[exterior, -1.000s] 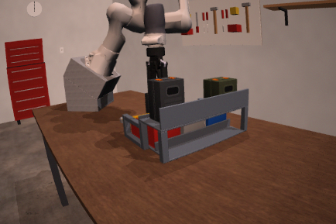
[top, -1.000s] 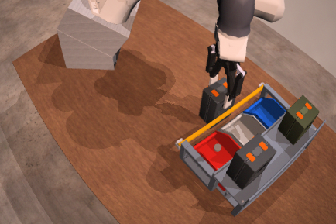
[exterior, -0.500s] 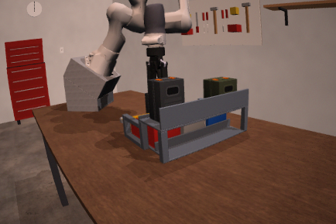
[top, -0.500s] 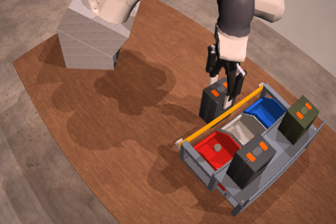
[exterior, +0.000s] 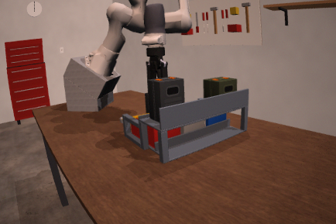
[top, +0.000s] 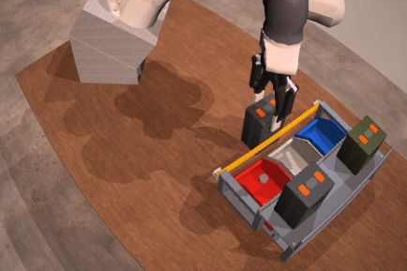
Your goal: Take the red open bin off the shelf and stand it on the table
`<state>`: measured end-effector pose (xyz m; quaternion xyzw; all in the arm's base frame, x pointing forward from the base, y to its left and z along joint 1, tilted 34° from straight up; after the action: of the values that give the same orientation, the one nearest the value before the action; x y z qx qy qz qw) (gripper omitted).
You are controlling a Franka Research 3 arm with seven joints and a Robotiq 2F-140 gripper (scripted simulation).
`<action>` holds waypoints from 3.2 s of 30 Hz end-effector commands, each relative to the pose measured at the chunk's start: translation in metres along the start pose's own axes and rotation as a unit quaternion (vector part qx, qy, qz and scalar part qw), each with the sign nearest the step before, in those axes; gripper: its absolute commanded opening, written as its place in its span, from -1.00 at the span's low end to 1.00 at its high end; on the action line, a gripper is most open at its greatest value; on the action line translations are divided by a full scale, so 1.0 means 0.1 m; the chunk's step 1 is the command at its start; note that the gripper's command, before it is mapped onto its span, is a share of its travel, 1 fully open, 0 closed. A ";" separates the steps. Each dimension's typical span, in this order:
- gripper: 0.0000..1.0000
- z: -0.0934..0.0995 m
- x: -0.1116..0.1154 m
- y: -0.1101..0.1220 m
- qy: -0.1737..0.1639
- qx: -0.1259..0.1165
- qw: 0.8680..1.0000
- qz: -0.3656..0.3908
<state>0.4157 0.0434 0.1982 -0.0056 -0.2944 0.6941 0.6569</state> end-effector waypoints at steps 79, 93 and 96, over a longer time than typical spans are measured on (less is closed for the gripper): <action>-1.00 0.26 -0.01 -0.02 0.000 -0.001 1.000 0.003; -1.00 0.25 -0.02 -0.04 0.000 -0.001 1.000 0.003; -1.00 0.25 -0.02 -0.04 0.000 -0.001 1.000 0.003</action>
<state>0.4060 0.0348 0.2157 -0.0004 -0.2918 0.6993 0.6525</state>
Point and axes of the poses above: the point where the finger pads meet when closed, its own z axis back along the fingers, its own y axis across the jaws, x = y × z, the point moved 8 cm from there along z, back along the fingers, and after that the axes turned 7 degrees about z, right-handed, at the moved point
